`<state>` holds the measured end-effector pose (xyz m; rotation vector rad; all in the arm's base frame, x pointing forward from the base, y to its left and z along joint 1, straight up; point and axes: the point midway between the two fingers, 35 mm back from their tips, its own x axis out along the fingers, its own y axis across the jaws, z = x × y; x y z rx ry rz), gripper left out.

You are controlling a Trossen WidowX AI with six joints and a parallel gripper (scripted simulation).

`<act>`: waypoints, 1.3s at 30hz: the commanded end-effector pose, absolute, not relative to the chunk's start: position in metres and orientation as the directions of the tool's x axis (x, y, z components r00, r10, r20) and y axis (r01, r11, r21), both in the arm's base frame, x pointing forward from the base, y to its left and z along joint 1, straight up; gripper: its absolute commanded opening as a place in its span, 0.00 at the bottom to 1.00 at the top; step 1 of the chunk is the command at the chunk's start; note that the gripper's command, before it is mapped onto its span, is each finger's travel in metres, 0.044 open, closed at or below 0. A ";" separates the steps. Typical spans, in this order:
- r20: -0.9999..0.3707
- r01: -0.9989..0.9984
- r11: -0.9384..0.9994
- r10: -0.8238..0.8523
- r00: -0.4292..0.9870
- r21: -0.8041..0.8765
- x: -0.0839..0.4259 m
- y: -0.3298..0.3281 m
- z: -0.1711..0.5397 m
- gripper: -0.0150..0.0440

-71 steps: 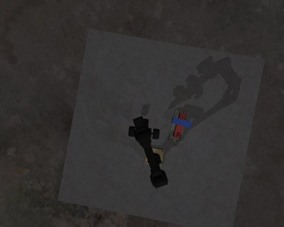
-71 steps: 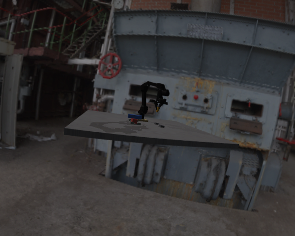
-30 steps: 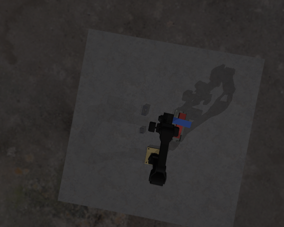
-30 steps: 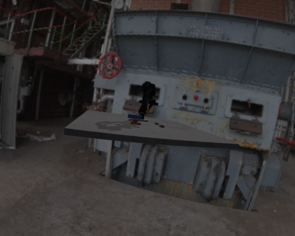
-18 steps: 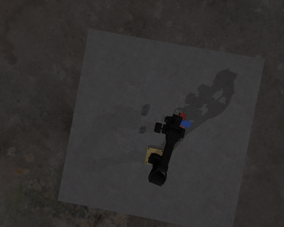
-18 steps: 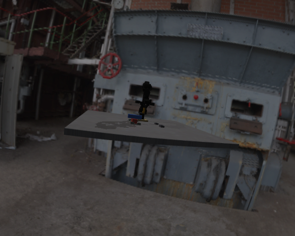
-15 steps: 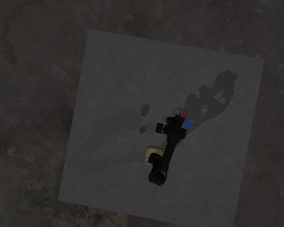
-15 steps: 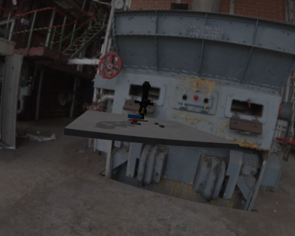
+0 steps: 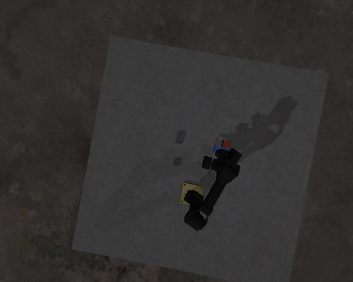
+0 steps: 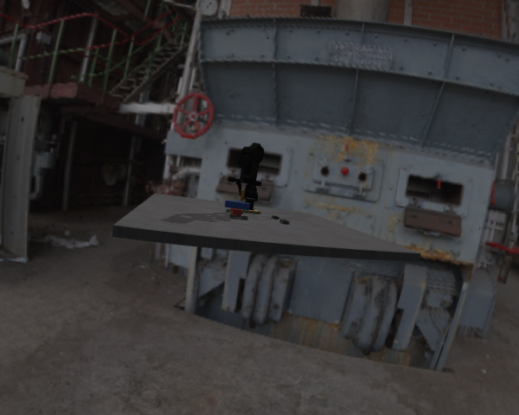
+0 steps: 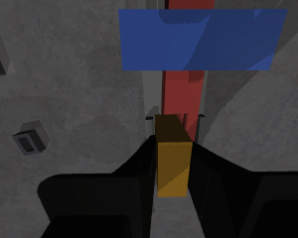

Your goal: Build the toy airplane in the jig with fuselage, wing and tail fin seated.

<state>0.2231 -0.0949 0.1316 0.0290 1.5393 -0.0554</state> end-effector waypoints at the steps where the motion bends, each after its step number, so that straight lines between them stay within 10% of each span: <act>1: -1.000 0.058 0.998 -0.013 0.027 -0.012 0.218 -0.105 0.128 0.25; 39: -1.000 0.071 0.997 -0.015 0.026 -0.013 0.212 -0.122 0.107 0.37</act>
